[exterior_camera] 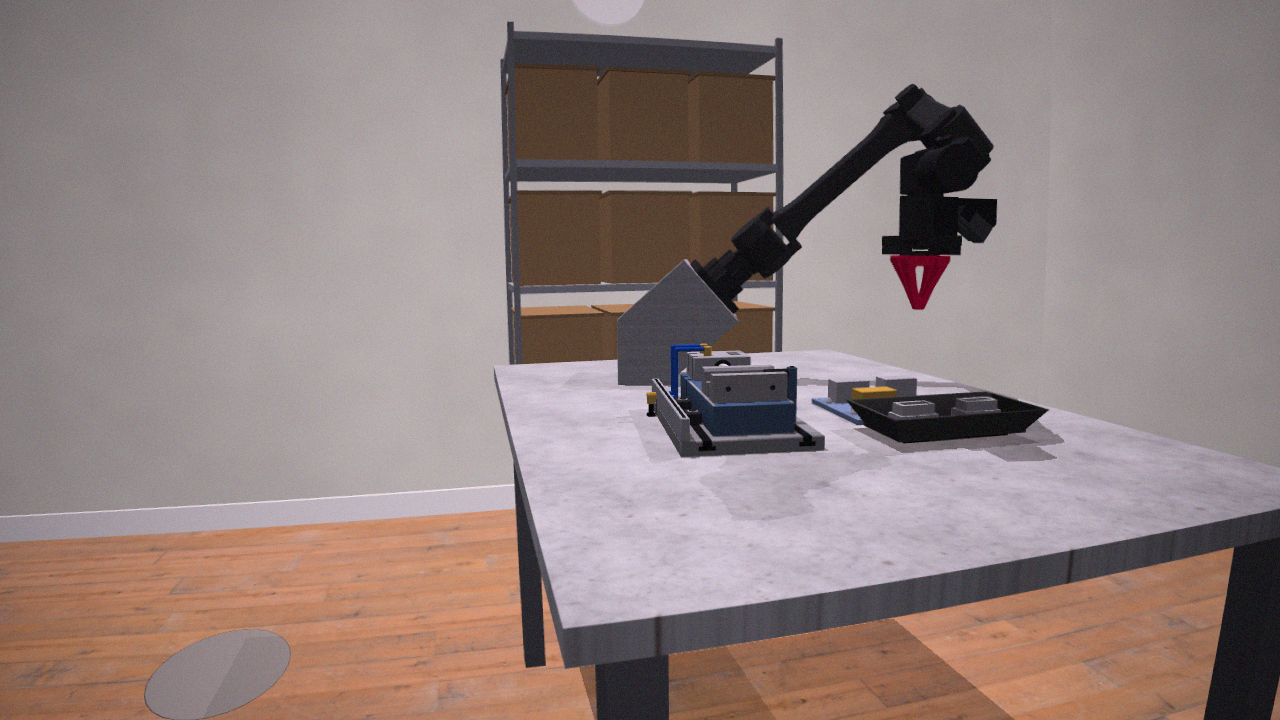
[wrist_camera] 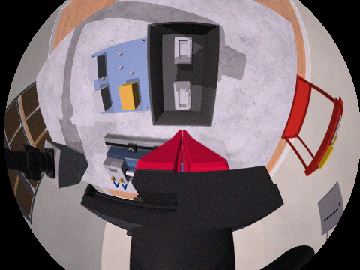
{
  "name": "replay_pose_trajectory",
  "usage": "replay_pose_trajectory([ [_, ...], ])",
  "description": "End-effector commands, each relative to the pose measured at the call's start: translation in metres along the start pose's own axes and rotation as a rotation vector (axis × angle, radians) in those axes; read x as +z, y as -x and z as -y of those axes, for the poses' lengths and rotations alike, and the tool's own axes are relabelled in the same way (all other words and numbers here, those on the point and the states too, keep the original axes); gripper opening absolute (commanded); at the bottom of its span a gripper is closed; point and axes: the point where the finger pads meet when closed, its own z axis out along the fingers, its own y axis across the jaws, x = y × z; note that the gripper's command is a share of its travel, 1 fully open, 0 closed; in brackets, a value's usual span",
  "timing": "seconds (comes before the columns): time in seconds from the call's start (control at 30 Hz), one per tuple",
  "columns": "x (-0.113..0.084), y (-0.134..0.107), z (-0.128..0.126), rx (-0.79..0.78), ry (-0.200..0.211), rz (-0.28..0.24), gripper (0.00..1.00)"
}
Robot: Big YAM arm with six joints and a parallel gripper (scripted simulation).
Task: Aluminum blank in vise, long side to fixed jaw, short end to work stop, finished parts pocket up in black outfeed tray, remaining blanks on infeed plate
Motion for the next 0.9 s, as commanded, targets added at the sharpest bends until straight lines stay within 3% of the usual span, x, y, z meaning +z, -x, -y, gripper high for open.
replay_pose_trajectory([
  [0.0, -0.0128, -0.0063, 0.0097, 0.004, -0.021, -0.003, 0.0],
  [0.87, -0.0171, -0.0008, 0.0094, 0.001, -0.03, -0.004, 0.0],
])
